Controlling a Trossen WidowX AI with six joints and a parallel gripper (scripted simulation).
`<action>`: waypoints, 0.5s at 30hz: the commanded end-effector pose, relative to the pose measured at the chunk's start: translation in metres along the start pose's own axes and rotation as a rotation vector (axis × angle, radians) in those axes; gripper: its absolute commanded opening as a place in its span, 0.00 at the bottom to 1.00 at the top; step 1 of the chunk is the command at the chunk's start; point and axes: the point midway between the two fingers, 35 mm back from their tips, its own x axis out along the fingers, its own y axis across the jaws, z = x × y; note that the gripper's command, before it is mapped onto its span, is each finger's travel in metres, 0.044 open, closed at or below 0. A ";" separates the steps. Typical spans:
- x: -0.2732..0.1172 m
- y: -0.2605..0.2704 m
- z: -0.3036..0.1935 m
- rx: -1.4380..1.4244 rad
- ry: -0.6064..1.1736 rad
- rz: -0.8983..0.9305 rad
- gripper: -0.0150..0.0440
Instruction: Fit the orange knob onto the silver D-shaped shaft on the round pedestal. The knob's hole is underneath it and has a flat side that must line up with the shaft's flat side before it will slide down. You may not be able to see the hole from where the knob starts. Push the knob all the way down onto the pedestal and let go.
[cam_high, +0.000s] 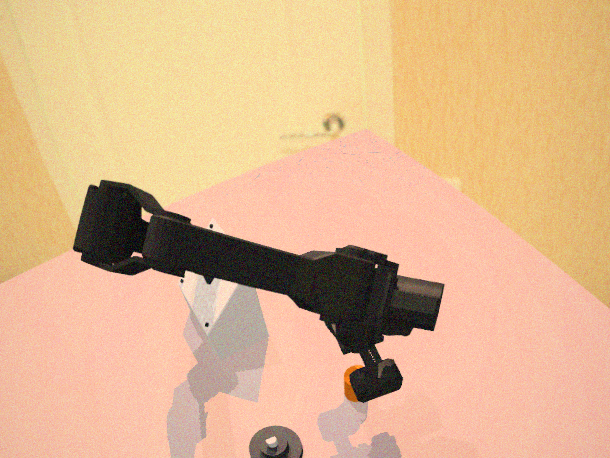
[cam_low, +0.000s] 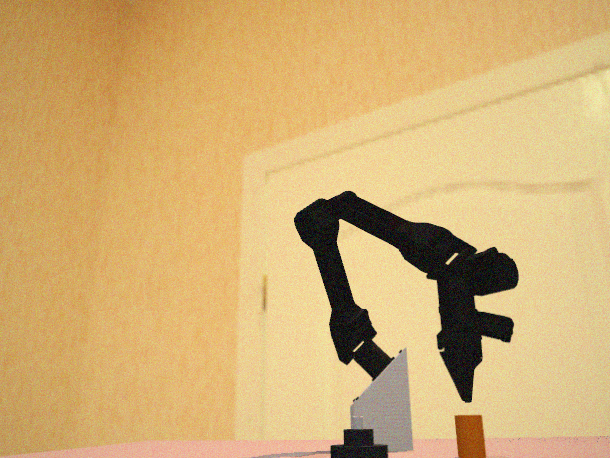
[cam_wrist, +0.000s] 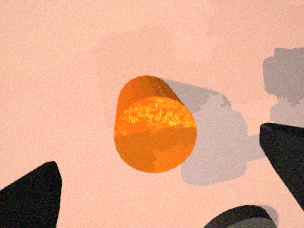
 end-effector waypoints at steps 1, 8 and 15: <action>0.006 0.000 -0.001 -0.005 0.004 0.000 1.00; 0.018 0.000 0.000 -0.005 0.004 0.000 1.00; 0.029 -0.001 0.000 -0.006 0.003 0.000 1.00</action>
